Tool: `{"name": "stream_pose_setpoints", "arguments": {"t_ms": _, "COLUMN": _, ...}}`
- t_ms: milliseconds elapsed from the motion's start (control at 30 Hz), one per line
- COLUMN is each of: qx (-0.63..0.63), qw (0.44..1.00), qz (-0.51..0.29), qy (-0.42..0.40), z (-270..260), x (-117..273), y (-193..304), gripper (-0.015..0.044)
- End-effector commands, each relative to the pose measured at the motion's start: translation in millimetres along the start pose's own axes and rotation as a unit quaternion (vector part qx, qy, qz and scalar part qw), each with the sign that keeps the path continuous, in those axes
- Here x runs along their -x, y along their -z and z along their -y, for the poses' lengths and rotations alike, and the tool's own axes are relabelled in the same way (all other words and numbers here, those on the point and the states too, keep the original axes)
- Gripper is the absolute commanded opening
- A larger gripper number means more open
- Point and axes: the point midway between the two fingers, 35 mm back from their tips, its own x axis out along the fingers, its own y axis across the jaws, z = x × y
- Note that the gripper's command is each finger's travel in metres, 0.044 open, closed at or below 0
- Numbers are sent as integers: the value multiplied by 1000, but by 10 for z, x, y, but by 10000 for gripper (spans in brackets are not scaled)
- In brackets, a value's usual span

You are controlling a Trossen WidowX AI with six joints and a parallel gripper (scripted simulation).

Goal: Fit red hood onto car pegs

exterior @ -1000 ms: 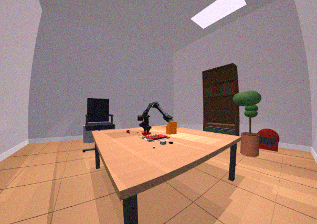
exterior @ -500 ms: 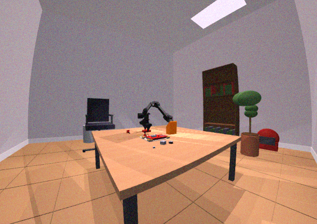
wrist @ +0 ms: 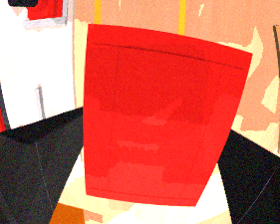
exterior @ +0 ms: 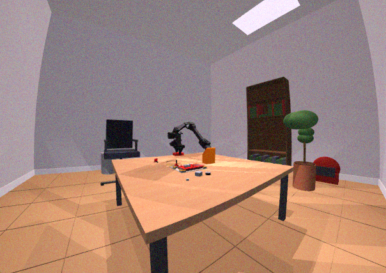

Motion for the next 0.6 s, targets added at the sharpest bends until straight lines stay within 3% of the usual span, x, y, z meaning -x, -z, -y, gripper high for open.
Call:
{"name": "stream_pose_setpoints", "arguments": {"t_ms": 0, "qx": -5, "qw": 1000, "qz": 5, "qy": -1, "z": 17, "x": 133, "y": -13, "gripper": 0}}
{"name": "stream_pose_setpoints", "arguments": {"t_ms": 233, "qx": 3, "qw": 1000, "qz": 5, "qy": -2, "z": -71, "x": 97, "y": -44, "gripper": 0}}
{"name": "stream_pose_setpoints", "arguments": {"t_ms": 567, "qx": 20, "qw": 1000, "qz": 14, "qy": -16, "z": -594, "x": 163, "y": -251, "gripper": 0}}
